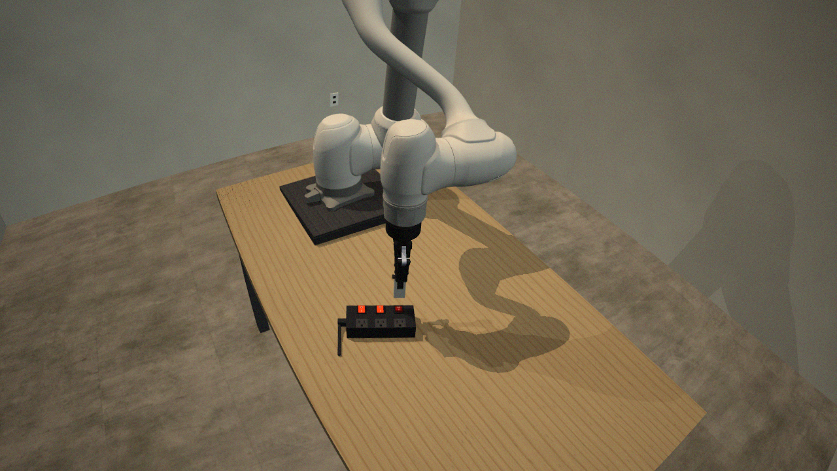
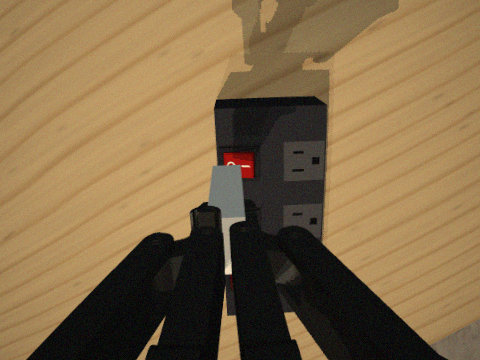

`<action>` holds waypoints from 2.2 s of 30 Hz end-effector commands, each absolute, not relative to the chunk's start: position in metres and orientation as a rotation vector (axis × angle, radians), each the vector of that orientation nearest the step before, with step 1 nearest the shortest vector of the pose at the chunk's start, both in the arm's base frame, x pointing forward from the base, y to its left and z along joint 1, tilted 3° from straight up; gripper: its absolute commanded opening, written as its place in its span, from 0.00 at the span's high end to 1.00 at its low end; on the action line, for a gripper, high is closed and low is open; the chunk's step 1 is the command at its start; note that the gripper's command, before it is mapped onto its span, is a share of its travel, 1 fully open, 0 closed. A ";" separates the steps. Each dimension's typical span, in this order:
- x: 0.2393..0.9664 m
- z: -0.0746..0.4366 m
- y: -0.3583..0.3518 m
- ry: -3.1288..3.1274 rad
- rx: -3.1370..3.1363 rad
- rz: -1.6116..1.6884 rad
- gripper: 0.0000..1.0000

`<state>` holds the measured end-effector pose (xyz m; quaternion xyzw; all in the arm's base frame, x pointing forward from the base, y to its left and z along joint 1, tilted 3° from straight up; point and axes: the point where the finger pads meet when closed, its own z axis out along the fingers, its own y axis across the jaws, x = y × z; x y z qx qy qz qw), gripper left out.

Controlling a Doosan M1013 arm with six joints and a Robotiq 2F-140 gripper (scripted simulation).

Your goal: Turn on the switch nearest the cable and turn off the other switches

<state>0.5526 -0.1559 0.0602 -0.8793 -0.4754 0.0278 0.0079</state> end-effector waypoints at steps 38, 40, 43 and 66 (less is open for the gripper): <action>0.527 0.076 -0.192 -1.486 -2.749 0.087 1.00; 0.527 0.076 -0.192 -1.486 -2.749 0.087 1.00; 0.527 0.076 -0.192 -1.486 -2.749 0.087 1.00; 0.527 0.072 -0.192 -1.486 -2.749 0.087 1.00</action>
